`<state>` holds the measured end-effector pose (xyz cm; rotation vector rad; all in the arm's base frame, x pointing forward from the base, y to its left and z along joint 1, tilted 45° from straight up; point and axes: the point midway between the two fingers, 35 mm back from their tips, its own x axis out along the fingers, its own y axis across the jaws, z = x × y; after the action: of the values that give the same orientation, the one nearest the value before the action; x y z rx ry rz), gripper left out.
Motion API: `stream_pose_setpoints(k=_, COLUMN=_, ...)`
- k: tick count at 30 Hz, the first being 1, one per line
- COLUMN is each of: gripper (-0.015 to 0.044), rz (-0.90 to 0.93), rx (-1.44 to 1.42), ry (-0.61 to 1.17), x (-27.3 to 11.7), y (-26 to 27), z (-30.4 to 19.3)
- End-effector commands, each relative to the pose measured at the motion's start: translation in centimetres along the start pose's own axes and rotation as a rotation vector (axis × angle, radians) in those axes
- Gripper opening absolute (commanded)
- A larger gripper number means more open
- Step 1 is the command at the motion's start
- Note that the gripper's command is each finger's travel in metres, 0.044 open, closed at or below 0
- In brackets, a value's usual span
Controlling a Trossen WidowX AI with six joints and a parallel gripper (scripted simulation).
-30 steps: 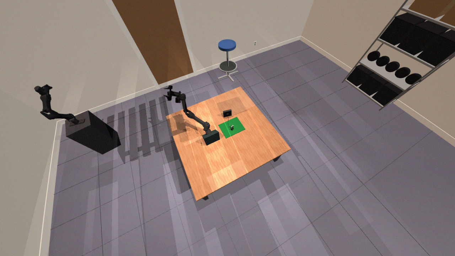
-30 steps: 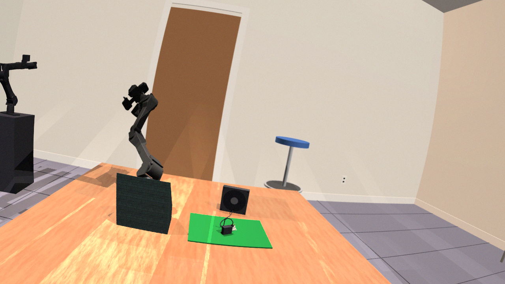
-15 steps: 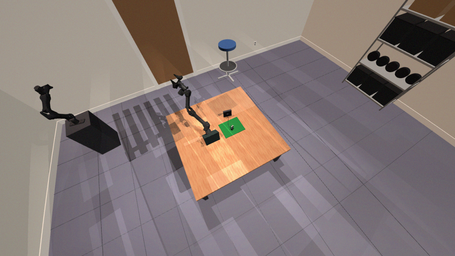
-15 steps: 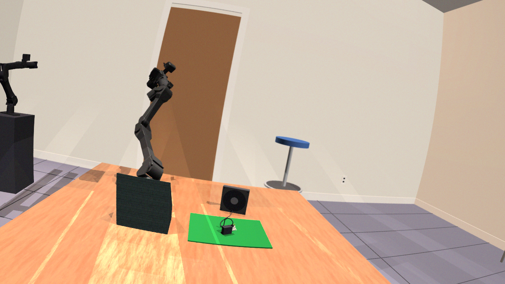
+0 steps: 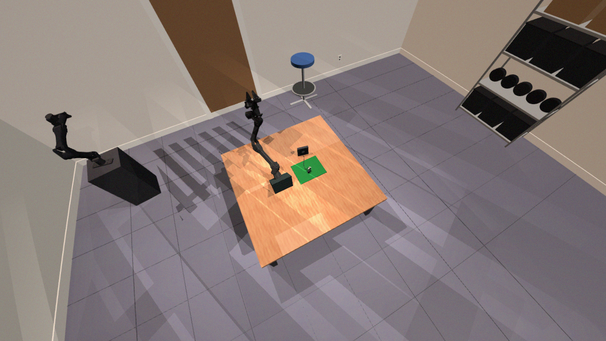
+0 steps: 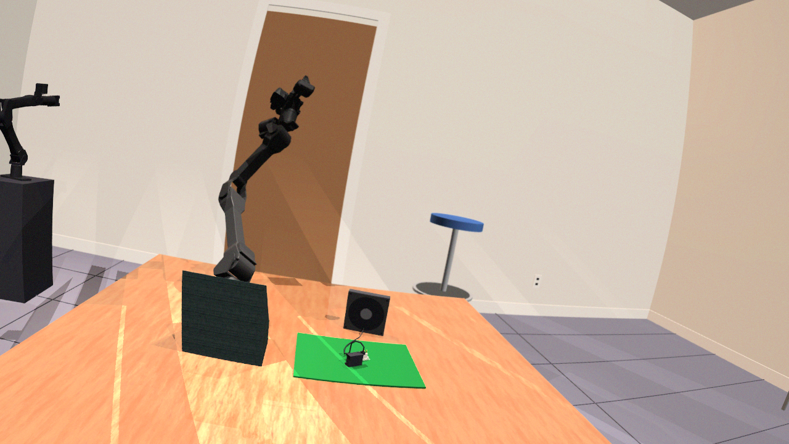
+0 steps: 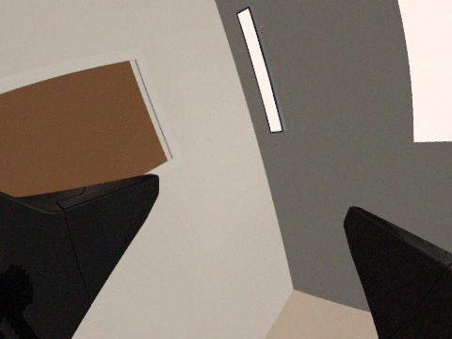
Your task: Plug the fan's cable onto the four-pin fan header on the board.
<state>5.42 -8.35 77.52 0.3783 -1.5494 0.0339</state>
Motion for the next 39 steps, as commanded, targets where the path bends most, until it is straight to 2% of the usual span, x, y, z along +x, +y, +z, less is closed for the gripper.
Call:
stream_pose_setpoints(k=1, gripper=0.044, rz=-0.13, rx=-0.11, ry=0.139, x=-0.5, y=-5.7, z=-4.2)
stream_pose_setpoints(k=9, gripper=0.044, rz=-0.328, rx=-0.304, ry=0.443, x=-4.0, y=-15.5, z=-12.0)
stream_pose_setpoints(k=18, gripper=0.044, rz=-0.497, rx=-0.503, ry=0.855, x=-12.0, y=-26.0, z=-20.1)
stream_pose_setpoints(k=29, gripper=0.044, rz=-0.567, rx=-0.637, ry=1.452, x=-26.6, y=-35.0, z=-27.4)
stream_pose_setpoints(k=39, gripper=0.044, rz=-0.472, rx=-0.579, ry=2.057, x=-42.8, y=-38.0, z=-30.6)
